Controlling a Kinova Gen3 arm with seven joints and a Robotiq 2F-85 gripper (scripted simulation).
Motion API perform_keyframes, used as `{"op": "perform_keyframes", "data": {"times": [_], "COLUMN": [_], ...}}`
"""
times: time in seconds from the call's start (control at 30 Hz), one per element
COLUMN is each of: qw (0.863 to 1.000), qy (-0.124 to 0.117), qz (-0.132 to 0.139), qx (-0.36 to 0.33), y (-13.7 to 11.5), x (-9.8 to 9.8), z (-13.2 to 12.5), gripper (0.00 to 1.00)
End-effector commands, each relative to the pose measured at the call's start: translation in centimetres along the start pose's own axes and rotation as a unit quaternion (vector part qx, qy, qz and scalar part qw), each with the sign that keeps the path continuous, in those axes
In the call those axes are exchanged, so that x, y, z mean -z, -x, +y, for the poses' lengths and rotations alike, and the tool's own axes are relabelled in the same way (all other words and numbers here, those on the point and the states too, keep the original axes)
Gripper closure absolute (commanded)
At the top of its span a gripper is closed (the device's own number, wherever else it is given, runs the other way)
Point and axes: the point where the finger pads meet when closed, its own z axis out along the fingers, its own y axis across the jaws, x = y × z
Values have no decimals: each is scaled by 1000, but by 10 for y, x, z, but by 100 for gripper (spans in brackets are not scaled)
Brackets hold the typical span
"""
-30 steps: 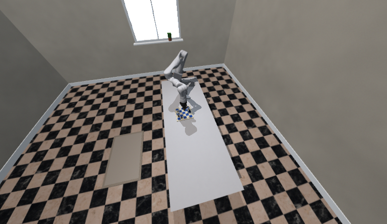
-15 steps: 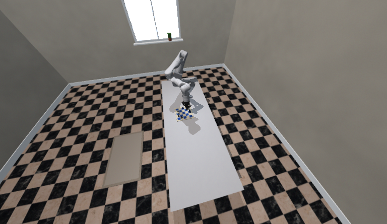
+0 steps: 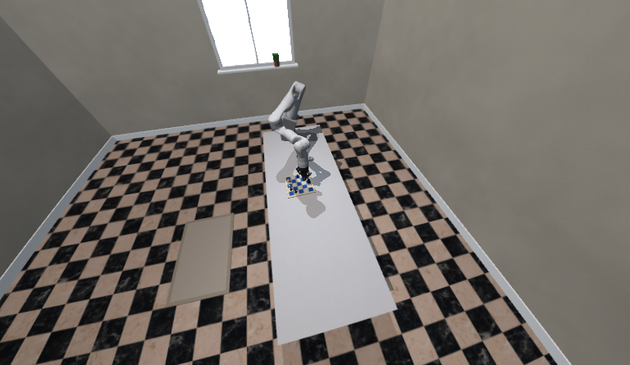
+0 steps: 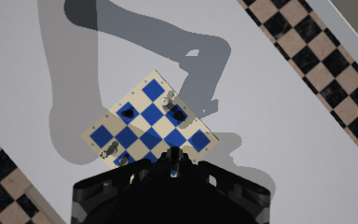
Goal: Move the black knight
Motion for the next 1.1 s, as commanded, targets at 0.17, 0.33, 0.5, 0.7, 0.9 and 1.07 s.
{"op": "perform_keyframes", "data": {"times": [0.17, 0.33, 0.5, 0.7, 0.9, 1.07], "qw": [1000, 1000, 1000, 1000, 1000, 1000], "qy": [-1, -1, -1, -1, -1, -1], "qz": [3, 3, 3, 3, 3, 3], "qx": [0, 0, 0, 0, 0, 0], "y": [-2, -1, -1, -1, -1, -1], "x": [-38, -60, -70, -79, -79, -79], "z": [0, 0, 1, 1, 1, 1], "gripper": [100, 100, 100, 100, 100, 100]}}
